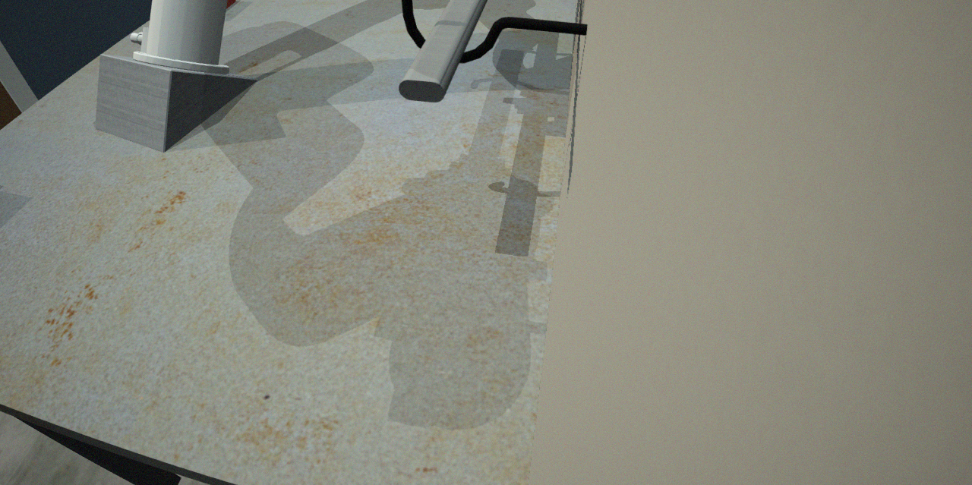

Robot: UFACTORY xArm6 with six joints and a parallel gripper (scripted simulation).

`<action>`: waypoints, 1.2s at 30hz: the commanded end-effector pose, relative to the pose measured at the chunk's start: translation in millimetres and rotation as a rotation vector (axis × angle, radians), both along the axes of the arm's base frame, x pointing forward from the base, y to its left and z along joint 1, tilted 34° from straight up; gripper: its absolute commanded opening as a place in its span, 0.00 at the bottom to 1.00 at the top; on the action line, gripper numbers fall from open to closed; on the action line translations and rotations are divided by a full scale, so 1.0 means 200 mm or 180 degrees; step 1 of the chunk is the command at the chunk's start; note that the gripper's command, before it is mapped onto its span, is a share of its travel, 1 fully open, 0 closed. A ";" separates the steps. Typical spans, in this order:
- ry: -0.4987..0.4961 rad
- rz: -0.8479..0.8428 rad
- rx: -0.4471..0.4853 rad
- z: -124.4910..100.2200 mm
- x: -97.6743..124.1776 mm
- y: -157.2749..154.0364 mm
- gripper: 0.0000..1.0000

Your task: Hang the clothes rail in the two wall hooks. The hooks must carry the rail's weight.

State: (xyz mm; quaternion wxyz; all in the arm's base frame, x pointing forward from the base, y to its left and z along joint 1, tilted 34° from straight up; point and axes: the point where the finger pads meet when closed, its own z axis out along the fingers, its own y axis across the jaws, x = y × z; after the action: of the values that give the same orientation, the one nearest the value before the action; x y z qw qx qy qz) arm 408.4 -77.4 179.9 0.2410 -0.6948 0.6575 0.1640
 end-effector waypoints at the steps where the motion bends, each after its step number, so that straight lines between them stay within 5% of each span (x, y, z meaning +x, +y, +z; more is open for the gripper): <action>1: -0.0011 -0.0004 -0.0006 0.01 0.00 0.00 0.00; 4: -0.0011 -0.0004 -0.0006 0.01 0.00 0.00 0.00; 5: -0.0011 -0.0004 -0.0006 0.00 0.00 0.00 0.82; 36: -0.0011 -0.0004 -0.0006 -0.02 0.01 0.01 0.82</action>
State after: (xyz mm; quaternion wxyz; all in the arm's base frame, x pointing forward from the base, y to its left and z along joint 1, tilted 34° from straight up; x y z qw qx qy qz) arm 409.0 -74.0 174.8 0.2410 -0.6948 0.6575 0.1638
